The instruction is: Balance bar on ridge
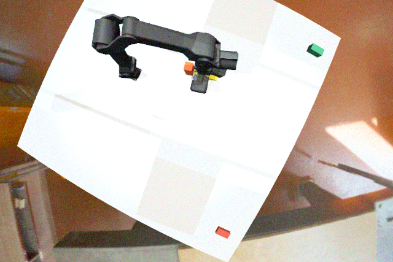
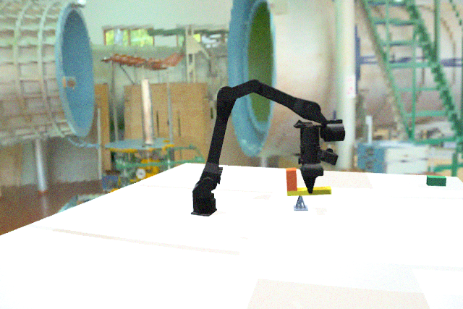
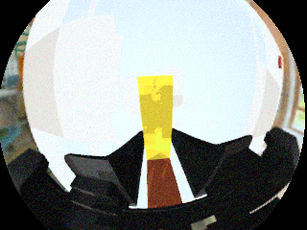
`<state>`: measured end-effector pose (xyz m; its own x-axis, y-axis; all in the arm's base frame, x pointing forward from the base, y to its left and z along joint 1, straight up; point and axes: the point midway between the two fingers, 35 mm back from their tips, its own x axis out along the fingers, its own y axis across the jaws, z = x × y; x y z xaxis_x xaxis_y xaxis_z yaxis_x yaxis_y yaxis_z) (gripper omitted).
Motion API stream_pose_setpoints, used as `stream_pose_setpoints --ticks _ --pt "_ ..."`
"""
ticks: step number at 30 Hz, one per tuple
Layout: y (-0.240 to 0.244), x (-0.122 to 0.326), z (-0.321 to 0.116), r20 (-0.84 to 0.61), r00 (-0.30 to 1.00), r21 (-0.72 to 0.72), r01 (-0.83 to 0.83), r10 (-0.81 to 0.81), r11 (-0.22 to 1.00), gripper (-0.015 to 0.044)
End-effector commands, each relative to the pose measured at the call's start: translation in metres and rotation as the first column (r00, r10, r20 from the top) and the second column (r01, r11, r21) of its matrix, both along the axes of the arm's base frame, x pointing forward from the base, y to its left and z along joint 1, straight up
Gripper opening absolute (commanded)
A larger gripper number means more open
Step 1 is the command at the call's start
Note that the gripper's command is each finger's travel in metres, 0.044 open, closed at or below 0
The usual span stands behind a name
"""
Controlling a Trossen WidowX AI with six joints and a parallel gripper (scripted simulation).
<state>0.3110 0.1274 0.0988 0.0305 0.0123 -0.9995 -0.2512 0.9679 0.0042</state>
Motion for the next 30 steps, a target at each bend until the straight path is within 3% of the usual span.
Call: stream_pose_setpoints --ticks 1,30 --pt "0.0 -0.0001 -0.0019 -0.001 1.0 0.0 0.002 -0.002 1.0 0.0" --pt "0.0 0.0001 -0.0043 -0.001 1.0 0.0 0.002 -0.002 1.0 0.0"
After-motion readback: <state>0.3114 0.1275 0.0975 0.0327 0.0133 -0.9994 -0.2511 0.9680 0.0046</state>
